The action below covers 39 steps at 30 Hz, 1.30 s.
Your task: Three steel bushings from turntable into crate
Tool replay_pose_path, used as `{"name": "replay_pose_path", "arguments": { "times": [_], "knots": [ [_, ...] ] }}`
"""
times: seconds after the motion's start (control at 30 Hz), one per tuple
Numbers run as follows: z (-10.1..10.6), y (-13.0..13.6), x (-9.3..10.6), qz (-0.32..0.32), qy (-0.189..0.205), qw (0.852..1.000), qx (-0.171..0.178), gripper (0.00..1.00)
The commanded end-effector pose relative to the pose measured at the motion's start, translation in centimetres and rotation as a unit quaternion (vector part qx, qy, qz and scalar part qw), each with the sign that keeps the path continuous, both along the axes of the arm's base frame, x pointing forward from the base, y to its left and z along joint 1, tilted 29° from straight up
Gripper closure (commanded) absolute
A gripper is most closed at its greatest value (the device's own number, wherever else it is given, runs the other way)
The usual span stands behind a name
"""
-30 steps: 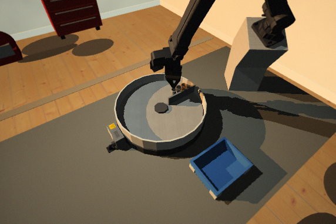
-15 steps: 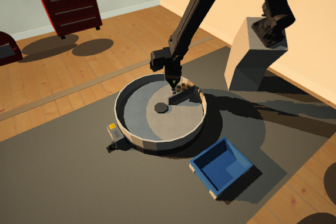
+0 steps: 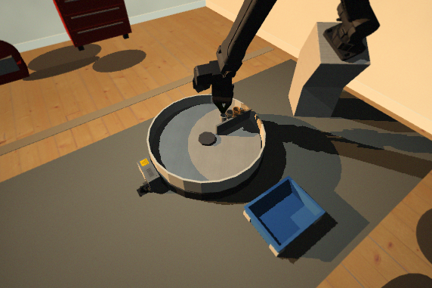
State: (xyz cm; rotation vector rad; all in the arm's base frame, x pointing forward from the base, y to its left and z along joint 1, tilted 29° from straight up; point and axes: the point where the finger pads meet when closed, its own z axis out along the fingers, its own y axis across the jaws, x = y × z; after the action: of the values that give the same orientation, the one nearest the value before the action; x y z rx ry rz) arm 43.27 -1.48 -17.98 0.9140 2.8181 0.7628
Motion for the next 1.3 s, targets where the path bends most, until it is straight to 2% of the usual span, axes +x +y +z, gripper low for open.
{"name": "replay_pose_path", "arguments": {
  "times": [0.0,1.27],
  "knots": [
    [0.93,-0.17,0.87,-0.004,-0.013,1.000,-0.004,0.88],
    [0.44,0.27,0.16,-0.002,-0.005,1.000,-0.002,0.88]
  ]
}}
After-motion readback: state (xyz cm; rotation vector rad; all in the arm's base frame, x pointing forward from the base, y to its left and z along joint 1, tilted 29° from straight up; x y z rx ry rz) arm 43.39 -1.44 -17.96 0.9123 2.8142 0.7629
